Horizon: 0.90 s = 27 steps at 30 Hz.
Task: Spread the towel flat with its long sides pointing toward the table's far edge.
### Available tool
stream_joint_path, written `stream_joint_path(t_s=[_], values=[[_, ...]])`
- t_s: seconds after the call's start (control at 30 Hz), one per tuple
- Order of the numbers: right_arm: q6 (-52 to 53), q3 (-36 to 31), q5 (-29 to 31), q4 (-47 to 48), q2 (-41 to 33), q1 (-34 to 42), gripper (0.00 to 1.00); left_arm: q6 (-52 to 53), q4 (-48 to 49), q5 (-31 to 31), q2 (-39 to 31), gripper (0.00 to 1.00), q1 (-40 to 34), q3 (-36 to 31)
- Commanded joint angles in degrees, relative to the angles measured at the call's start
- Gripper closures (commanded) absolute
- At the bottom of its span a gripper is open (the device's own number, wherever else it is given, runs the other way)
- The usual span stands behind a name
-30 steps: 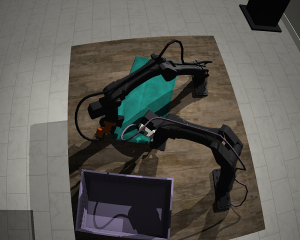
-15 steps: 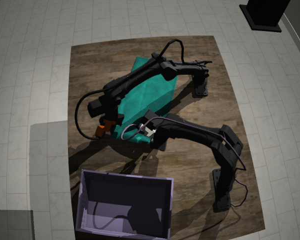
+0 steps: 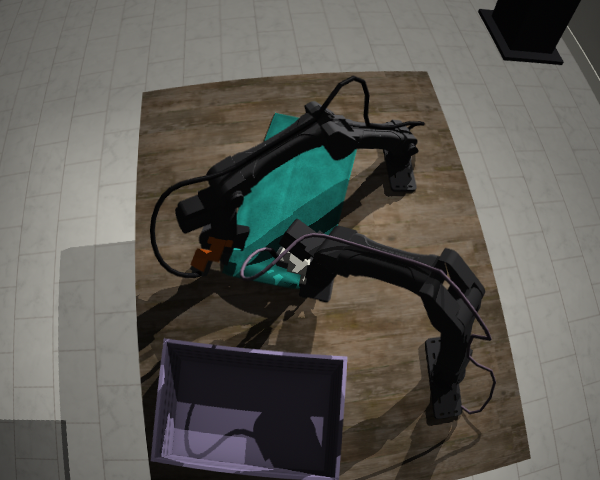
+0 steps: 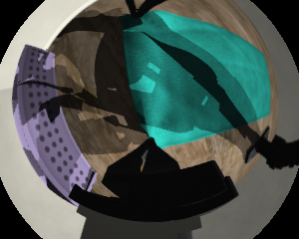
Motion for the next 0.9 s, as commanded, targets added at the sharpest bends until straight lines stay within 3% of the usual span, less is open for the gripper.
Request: stream_joint_path(t_s=[0.0,0.47,0.87], values=[[0.73,0.39,0.03,-0.26,-2.68,-0.87,1.0,0.74,-1.42,-0.61,-1.9,1.0,0.79,1.83],[3.7,-0.44,0.26,-3.09,-7.7,-1.85,1.0,4.1,-6.97,-0.72,-5.41,1.0,2.24,6.32],[8.97,3.3,0.85,-8.04,-14.04,-3.59,1.0,8.89,-16.09,-0.59,-6.94,1.0,4.57,16.66]])
